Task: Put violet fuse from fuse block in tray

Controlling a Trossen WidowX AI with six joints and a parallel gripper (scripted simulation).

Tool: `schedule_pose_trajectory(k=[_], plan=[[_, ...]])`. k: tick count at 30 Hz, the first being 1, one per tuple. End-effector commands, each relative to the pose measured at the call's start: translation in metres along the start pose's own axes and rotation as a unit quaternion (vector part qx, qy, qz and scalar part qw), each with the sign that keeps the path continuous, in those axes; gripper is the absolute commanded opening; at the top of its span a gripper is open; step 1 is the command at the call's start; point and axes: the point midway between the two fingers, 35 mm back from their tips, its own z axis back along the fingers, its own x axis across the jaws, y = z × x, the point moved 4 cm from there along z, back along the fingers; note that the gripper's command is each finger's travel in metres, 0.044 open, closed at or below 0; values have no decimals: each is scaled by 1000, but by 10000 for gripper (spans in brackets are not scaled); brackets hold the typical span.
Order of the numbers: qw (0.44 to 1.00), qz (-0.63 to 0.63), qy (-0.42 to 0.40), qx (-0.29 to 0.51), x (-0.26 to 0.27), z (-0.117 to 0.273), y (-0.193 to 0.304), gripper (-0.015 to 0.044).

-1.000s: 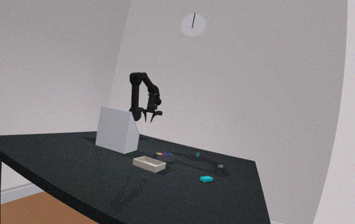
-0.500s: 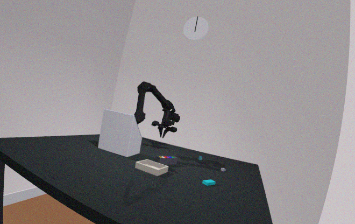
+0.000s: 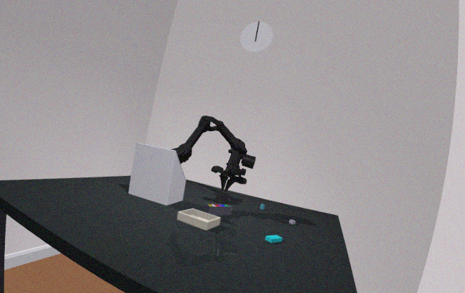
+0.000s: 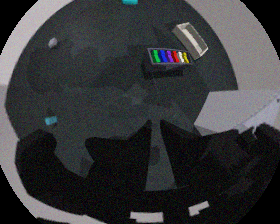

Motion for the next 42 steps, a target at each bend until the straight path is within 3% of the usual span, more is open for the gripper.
schedule_pose_trajectory(k=[1, 11, 42], plan=[[998, 31, -28, 42, -21, -20, -65, 64], [983, 91, -136, 82, -77, -52, -143, 64], [983, 92, -139, 82, -73, -70, -139, 64]])
